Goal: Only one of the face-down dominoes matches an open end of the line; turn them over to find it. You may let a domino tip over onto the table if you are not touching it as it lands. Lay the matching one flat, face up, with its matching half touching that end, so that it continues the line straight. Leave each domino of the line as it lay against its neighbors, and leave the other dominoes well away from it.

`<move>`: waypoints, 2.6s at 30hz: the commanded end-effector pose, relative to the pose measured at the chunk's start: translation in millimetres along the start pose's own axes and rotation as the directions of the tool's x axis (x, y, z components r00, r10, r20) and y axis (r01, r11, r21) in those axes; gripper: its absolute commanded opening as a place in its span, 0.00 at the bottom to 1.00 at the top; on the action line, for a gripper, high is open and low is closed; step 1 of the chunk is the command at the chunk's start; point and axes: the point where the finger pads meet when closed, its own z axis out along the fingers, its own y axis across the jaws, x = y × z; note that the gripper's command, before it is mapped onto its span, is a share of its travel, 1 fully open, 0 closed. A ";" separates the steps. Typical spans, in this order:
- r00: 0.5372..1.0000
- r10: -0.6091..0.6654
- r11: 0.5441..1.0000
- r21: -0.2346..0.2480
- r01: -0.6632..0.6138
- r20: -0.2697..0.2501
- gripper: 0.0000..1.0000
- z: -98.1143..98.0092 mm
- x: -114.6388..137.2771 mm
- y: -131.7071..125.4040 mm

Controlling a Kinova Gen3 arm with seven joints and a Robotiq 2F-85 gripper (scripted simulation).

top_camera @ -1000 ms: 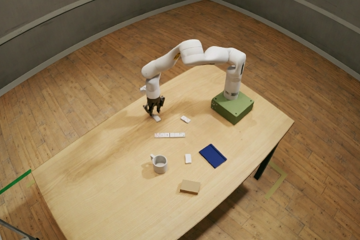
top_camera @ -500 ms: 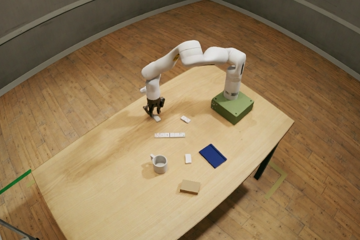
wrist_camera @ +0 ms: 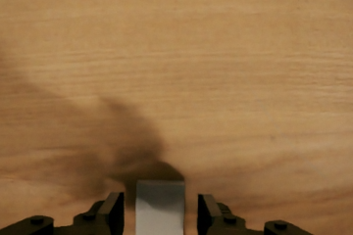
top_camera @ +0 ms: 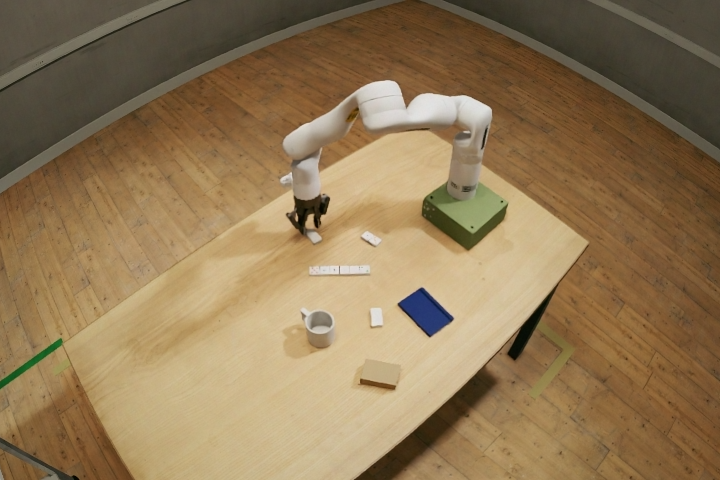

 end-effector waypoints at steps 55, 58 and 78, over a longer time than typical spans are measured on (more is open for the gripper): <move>1.000 0.000 1.000 0.002 0.000 0.000 0.49 -0.7 0.4 -1.1; 1.000 0.000 1.000 0.002 0.000 0.000 0.49 -0.7 0.4 -1.1; 0.991 0.000 1.000 0.002 0.000 0.137 0.49 -14.5 2.3 -0.9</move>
